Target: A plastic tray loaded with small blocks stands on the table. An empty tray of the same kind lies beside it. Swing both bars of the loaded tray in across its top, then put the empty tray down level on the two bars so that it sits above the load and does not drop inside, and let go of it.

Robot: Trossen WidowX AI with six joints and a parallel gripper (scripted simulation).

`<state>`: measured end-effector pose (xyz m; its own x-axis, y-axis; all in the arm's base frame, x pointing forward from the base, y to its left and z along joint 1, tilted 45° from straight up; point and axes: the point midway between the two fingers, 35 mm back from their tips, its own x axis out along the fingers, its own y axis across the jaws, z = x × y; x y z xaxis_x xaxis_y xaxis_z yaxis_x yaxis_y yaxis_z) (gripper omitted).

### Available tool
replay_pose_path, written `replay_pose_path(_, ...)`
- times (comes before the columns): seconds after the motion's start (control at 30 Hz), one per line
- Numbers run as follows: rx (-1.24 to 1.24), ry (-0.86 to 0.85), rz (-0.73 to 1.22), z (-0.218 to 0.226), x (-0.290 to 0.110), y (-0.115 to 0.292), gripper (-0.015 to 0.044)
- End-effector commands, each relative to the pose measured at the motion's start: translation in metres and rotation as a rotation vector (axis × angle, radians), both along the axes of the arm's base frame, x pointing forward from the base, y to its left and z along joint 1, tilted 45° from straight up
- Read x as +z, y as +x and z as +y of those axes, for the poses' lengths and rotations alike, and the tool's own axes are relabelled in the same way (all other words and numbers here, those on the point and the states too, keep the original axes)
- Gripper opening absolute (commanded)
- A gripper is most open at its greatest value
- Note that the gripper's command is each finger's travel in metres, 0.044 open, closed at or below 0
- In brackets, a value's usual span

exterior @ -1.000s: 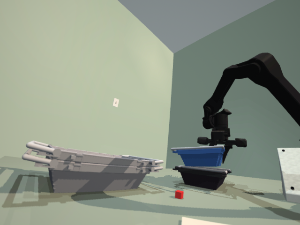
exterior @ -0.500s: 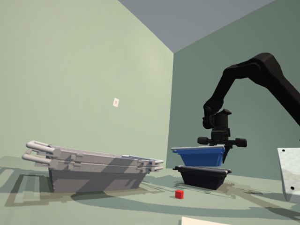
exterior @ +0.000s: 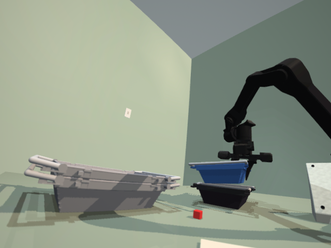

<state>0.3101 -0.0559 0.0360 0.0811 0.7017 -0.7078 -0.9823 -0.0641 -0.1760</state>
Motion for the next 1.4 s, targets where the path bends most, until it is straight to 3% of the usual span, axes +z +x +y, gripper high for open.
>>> replay_pose_path(0.0, 0.009, -0.002, 0.052, 0.0038, -0.0094, -0.0081, 0.0000)
replay_pose_path(0.67, 0.009, -0.002, 0.052, 0.0038, -0.0094, -0.0081, 0.0000)
replay_pose_path(1.37, 0.009, -0.002, 0.052, 0.0038, -0.0094, -0.0081, 0.0308)
